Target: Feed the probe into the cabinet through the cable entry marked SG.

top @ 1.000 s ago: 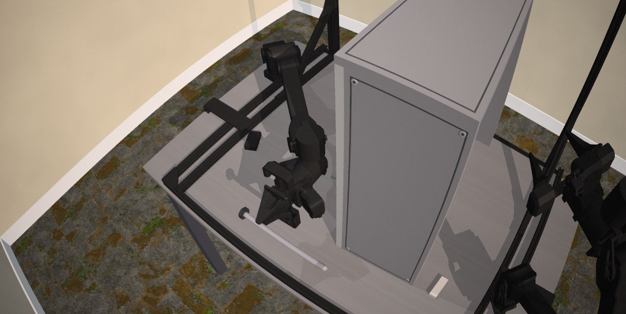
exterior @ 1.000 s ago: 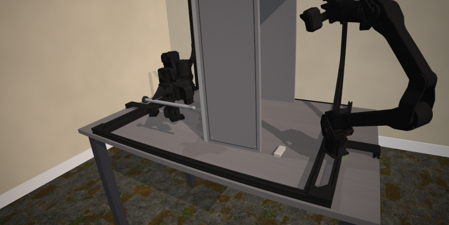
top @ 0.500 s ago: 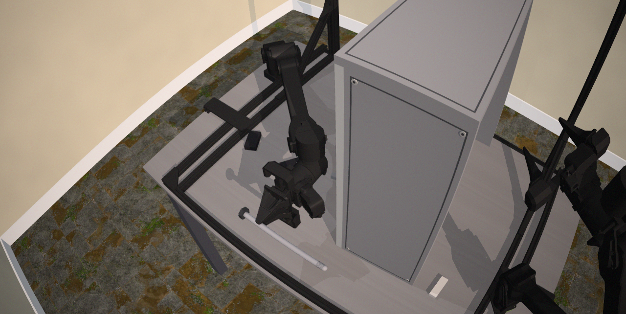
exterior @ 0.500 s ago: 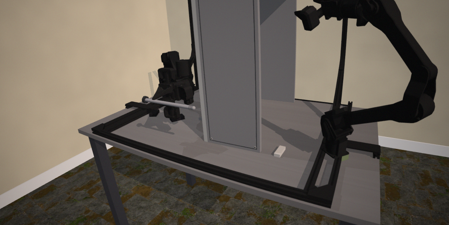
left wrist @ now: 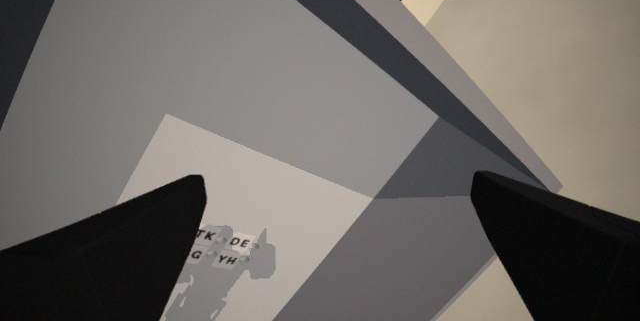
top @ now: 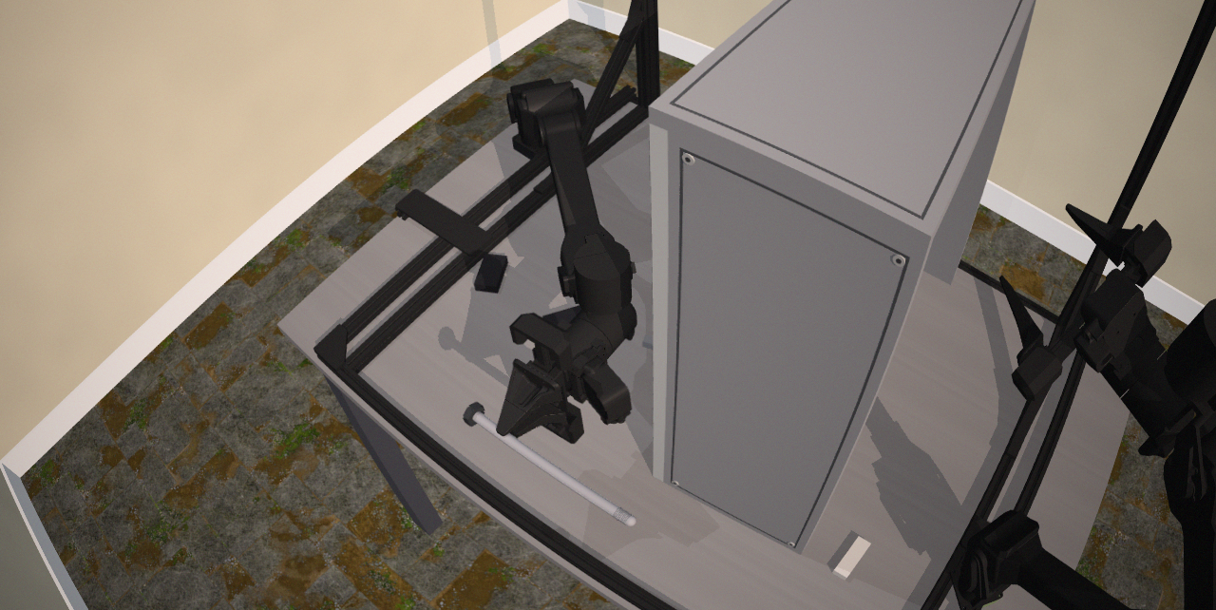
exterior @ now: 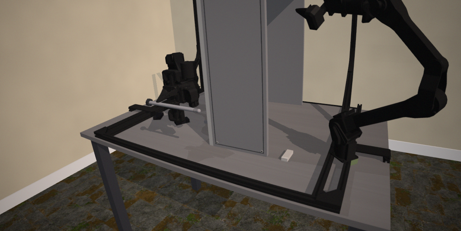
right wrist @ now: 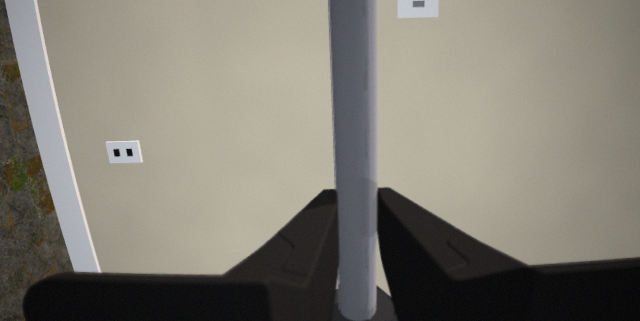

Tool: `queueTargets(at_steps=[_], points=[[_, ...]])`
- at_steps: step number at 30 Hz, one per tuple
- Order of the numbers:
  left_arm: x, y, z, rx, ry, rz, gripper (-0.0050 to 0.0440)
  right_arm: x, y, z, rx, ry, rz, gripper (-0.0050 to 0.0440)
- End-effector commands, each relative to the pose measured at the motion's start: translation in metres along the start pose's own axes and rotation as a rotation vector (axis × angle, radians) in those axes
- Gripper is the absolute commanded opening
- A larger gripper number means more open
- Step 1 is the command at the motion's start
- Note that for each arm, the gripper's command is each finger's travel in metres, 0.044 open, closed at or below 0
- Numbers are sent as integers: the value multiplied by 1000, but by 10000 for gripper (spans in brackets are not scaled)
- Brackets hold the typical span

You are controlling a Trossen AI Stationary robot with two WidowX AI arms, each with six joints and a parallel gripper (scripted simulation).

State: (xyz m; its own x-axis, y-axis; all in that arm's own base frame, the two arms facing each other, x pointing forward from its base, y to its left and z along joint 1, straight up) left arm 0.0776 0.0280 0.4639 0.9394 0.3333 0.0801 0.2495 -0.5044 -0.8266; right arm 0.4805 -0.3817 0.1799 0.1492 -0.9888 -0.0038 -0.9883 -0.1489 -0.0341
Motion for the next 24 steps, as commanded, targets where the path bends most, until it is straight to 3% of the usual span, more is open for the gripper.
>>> queueTargets(at_steps=[1, 24], points=[[4, -4, 1, -35, -28, -28, 440, 0, 0, -1, 1, 4, 3, 0], [19, -37, 14, -296, -174, -272, 440, 0, 0, -1, 1, 4, 3, 0]])
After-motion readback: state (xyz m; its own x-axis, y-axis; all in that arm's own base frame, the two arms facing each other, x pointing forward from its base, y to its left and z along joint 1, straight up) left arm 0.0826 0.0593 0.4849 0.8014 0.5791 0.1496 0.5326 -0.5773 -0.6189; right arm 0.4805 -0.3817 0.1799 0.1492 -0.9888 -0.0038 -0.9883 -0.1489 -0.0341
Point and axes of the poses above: on each arm, the point midway between the two fingers, 35 mm back from their tips, its own x axis out along the fingers, its own z axis across the jaws, y = z × x, the point moved 6 cm from there along -x, back along the fingers, and after that the axes turned 2 degrees about x, right-handed, at the moved point
